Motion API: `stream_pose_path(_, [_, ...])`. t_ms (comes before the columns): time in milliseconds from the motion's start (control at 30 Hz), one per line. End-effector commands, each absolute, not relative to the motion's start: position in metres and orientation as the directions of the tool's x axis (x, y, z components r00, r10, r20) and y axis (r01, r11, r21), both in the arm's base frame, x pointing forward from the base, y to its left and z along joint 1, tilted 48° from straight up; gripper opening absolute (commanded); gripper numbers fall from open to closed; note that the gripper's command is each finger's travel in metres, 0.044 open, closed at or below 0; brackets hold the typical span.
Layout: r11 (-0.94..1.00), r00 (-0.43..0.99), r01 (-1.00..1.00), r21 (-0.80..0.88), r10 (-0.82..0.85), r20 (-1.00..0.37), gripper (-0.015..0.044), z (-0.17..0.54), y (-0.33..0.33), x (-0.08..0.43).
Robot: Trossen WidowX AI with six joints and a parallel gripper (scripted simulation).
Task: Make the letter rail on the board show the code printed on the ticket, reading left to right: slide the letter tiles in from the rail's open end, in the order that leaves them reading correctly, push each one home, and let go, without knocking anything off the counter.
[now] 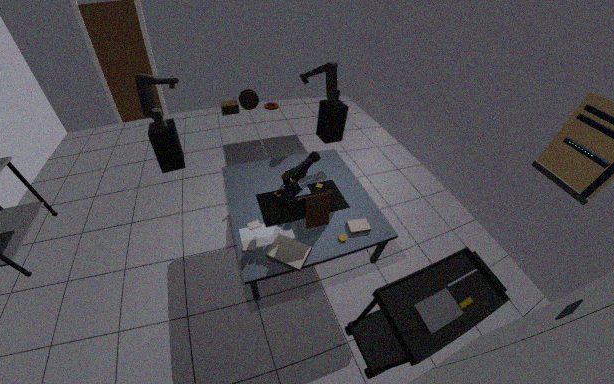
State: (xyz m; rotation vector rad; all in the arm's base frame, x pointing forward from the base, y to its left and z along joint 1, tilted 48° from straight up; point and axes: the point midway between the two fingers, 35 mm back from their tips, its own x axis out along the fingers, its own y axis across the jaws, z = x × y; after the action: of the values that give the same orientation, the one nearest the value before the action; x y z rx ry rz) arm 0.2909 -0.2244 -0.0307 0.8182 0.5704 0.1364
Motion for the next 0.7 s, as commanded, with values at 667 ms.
stream_pose_path(667, [0.681, 0.841, 0.106, 0.725, 0.327, -0.430, 0.0000, -0.0224, -0.2160, 0.2920])
